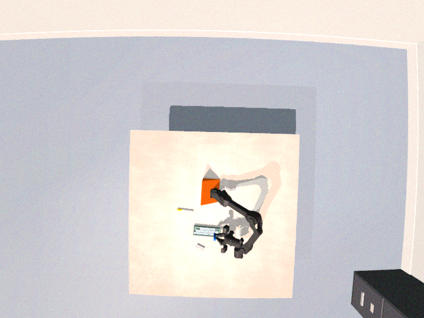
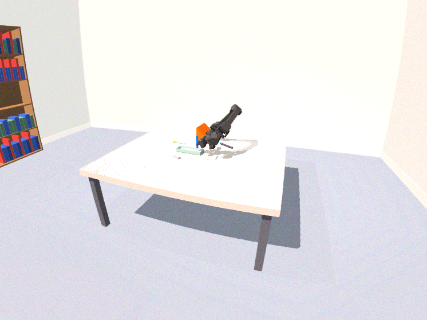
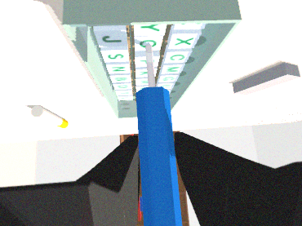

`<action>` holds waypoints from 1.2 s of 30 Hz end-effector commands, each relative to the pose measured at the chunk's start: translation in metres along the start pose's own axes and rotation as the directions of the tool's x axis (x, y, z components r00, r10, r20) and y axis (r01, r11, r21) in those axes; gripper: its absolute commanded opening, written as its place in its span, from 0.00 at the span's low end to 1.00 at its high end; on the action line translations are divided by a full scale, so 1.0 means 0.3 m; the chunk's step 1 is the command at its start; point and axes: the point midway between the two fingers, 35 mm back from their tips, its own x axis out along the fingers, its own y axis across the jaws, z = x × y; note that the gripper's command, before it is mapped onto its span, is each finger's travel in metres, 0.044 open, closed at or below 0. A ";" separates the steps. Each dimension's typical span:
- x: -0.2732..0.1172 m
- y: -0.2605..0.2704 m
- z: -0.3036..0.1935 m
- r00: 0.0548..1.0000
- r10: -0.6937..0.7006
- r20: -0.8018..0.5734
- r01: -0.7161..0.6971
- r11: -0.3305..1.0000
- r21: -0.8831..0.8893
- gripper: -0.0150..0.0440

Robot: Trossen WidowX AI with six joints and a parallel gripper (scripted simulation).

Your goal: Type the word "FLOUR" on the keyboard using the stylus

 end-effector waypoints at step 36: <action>0.009 -0.024 -0.139 1.000 0.006 0.002 -0.006 1.000 0.005 0.25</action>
